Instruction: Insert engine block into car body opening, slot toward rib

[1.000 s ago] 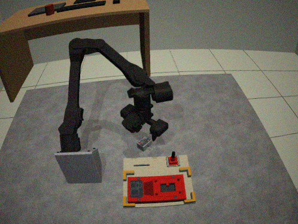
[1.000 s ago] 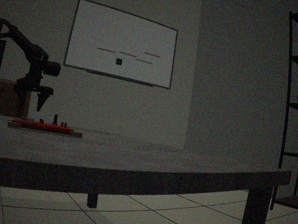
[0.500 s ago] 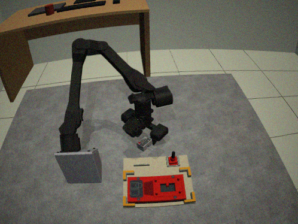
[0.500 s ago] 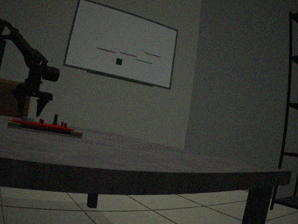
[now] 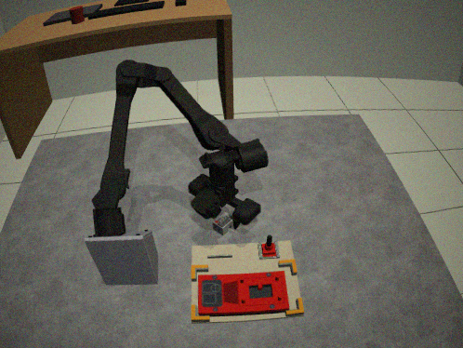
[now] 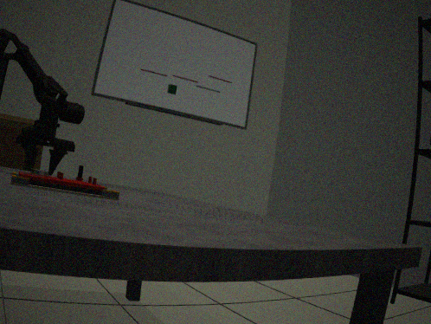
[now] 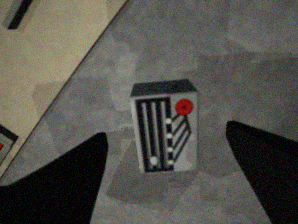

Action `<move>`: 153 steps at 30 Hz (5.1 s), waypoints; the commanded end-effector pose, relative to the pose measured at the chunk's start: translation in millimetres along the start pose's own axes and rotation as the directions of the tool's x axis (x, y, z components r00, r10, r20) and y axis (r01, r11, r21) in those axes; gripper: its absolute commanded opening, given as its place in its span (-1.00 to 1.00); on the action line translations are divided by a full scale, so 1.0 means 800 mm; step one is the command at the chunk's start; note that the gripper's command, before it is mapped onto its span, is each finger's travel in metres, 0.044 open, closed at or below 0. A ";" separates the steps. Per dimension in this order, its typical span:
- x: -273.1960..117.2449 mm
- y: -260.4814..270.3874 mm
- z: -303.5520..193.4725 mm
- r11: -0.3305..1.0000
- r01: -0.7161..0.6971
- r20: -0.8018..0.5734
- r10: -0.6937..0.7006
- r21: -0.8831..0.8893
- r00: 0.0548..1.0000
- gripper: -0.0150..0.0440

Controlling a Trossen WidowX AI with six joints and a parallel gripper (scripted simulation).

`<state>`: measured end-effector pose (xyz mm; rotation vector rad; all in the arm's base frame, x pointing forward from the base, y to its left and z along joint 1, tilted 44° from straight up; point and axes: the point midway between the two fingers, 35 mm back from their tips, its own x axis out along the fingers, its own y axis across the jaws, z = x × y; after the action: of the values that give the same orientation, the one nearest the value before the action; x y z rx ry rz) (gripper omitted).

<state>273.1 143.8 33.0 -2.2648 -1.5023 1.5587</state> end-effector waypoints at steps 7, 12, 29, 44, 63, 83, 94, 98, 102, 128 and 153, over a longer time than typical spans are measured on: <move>0.003 0.000 0.002 1.000 0.001 0.008 -0.001 0.006 1.000 -0.09; 0.003 0.000 0.002 1.000 0.001 0.008 -0.001 0.006 1.000 -0.20; -0.025 0.008 -0.008 1.000 -0.014 0.000 0.014 -0.019 1.000 -0.49; -0.081 0.014 -0.010 1.000 -0.016 0.012 0.016 -0.009 1.000 -0.49; -0.152 0.006 -0.007 1.000 -0.003 0.012 0.003 0.006 1.000 -0.49; -0.139 0.065 0.007 0.889 -0.002 0.016 0.011 -0.459 1.000 -0.49; -0.129 0.105 0.024 0.721 -0.002 0.007 0.010 -0.693 1.000 -0.49; -0.125 0.118 0.030 0.636 -0.001 0.007 0.011 -0.772 1.000 -0.49; -0.121 0.131 0.038 0.539 0.001 0.009 0.012 -0.842 1.000 -0.49; -0.088 0.210 0.097 -0.201 0.017 0.015 0.016 -0.979 1.000 -0.49; -0.061 0.259 0.147 -0.702 0.021 0.015 0.014 -0.712 1.000 -0.14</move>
<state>328.4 -55.8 -88.0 -1.7880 -3.9857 -1.3987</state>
